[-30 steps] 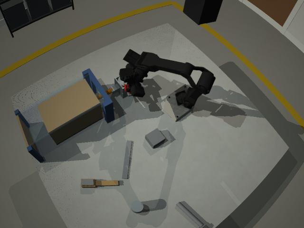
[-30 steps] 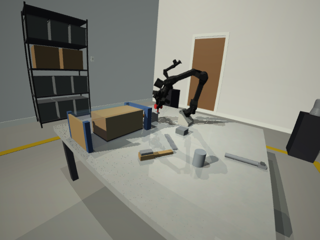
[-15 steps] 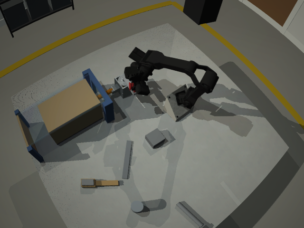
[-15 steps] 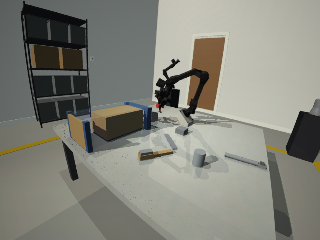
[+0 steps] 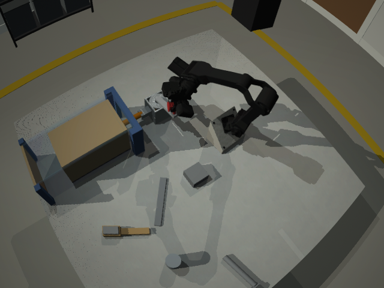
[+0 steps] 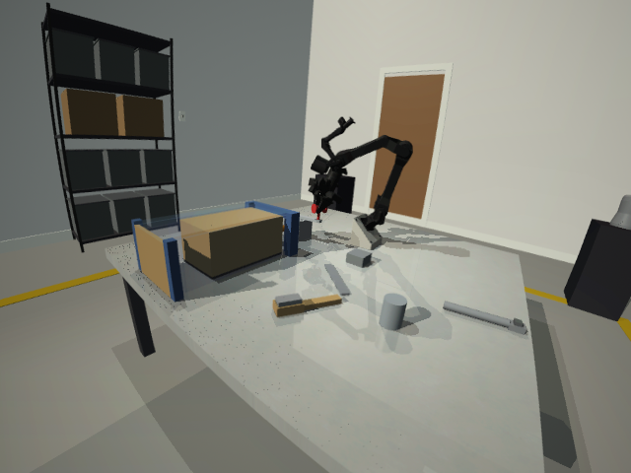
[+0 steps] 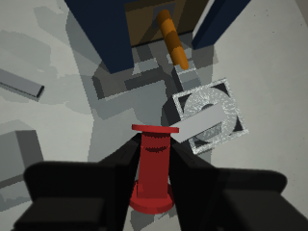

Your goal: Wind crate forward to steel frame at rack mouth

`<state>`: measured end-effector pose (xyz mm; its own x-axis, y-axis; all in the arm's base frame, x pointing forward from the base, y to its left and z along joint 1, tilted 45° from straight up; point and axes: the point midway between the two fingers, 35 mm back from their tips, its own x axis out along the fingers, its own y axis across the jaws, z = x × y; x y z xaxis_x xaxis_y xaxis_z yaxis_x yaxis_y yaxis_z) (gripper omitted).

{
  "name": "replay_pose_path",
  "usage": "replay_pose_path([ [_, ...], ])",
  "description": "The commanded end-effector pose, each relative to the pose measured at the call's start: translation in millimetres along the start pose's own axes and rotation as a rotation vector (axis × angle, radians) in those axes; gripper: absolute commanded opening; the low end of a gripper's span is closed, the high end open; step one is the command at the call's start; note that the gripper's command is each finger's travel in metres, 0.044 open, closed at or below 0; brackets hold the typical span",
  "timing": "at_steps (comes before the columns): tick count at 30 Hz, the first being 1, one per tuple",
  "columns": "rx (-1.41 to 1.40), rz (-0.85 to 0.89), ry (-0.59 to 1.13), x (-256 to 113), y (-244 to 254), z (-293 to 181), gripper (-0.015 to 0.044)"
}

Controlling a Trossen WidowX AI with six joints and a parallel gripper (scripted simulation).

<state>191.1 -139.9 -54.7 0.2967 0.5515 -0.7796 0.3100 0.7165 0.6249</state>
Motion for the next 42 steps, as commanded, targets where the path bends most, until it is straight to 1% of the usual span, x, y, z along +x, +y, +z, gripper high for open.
replay_pose_path([
  [1, 0.017, -0.017, 0.018, -3, -8, -11, 0.0000],
  [42, 0.018, -0.021, 0.019, -19, -59, -42, 0.0000],
])
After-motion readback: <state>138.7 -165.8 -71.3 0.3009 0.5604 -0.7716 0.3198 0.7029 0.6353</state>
